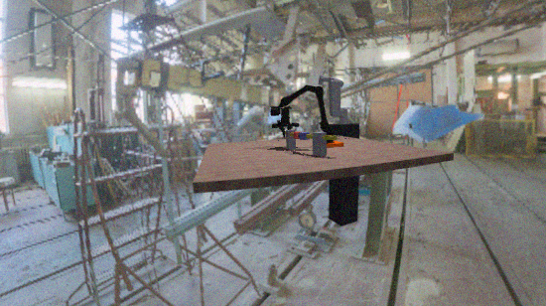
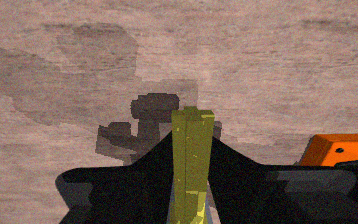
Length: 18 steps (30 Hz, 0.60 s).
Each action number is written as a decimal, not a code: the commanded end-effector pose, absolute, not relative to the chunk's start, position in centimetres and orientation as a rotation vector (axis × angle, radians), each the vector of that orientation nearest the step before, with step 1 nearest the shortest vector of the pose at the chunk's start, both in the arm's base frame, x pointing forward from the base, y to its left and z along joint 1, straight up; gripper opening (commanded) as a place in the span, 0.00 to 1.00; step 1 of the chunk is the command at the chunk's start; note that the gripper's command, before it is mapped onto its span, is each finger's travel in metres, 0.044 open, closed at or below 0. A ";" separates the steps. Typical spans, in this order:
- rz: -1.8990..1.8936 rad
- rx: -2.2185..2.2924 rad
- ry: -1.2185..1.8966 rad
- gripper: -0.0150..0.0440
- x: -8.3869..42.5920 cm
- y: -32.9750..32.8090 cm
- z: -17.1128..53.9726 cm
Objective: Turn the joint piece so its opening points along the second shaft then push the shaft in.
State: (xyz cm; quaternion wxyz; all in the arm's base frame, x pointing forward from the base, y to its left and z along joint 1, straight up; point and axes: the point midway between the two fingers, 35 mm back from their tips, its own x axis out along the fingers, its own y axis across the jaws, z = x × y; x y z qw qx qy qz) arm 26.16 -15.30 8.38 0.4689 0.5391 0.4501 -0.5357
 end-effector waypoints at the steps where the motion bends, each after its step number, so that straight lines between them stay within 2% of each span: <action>1: -1.314 1.321 1.105 0.37 26.2 -15.3 8.4; 5: -1.314 1.321 1.105 0.37 26.2 -15.3 8.4; 18: -1.314 1.321 1.105 0.95 26.2 -15.3 8.4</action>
